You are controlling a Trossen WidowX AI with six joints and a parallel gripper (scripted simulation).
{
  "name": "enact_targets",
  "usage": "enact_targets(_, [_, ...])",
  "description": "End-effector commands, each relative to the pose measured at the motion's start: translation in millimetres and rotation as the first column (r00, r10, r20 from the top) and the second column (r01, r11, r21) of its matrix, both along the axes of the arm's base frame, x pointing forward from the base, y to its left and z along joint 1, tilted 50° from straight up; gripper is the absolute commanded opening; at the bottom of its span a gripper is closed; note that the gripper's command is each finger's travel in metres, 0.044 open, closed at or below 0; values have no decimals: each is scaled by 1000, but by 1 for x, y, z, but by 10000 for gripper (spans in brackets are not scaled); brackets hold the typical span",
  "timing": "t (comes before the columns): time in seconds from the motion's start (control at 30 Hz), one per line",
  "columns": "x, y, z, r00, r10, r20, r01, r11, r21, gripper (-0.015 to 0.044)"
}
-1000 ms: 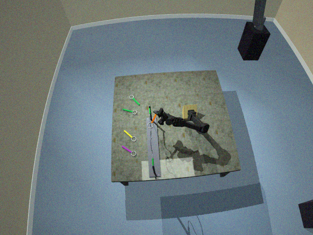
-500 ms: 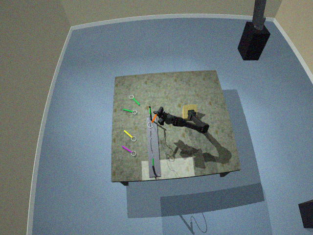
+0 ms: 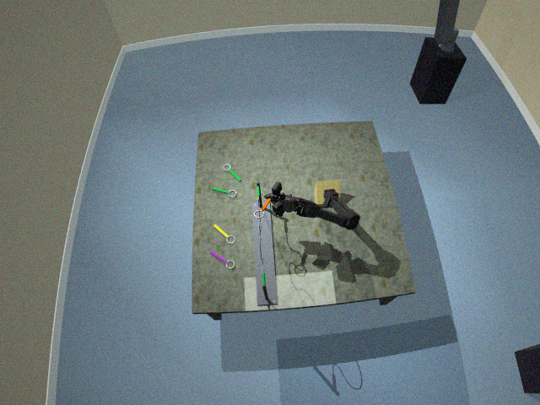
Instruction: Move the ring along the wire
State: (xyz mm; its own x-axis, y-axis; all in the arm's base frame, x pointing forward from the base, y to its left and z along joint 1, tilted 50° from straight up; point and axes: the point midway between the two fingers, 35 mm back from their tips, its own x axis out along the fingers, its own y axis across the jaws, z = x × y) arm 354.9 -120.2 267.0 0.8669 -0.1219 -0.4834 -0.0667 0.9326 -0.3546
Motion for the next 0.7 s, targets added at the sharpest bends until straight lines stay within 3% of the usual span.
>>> enact_targets(0.0, [1, 5, -3, 1000, 1, 0, -1, 997, 83, -150])
enact_targets(0.67, [2, 34, -7, 1000, 2, 20, -11, 863, 505, -150])
